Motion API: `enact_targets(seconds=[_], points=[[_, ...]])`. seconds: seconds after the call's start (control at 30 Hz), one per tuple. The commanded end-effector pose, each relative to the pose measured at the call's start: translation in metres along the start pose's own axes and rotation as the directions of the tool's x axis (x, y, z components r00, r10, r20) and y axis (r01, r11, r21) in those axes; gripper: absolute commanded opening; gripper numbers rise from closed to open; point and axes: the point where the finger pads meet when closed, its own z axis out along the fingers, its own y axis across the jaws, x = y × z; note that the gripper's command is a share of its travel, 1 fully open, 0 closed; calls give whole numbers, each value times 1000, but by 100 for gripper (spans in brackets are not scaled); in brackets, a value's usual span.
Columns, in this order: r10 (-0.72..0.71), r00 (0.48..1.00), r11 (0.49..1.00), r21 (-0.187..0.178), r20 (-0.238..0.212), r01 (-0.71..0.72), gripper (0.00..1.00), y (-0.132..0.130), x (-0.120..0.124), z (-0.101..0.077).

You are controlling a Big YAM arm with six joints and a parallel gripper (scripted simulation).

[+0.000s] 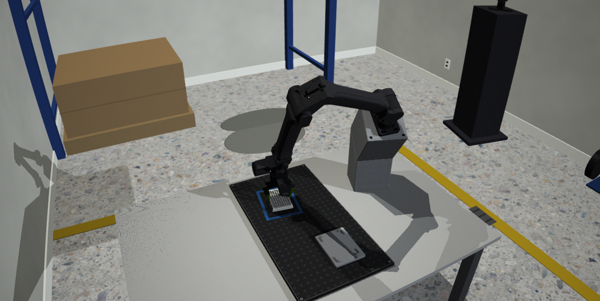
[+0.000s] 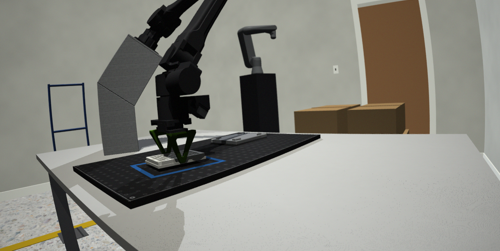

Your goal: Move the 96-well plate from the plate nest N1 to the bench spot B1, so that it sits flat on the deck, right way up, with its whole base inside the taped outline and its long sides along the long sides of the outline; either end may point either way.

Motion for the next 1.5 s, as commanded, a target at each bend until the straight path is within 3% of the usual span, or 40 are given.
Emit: enact_targets(seconds=[0.0, 1.47], points=[[-3, 1000, 1000, -1, 0, 3, 0, -2, -4, 8], [-4, 1000, 1000, -1, 1, 4, 0, -4, -6, 11]])
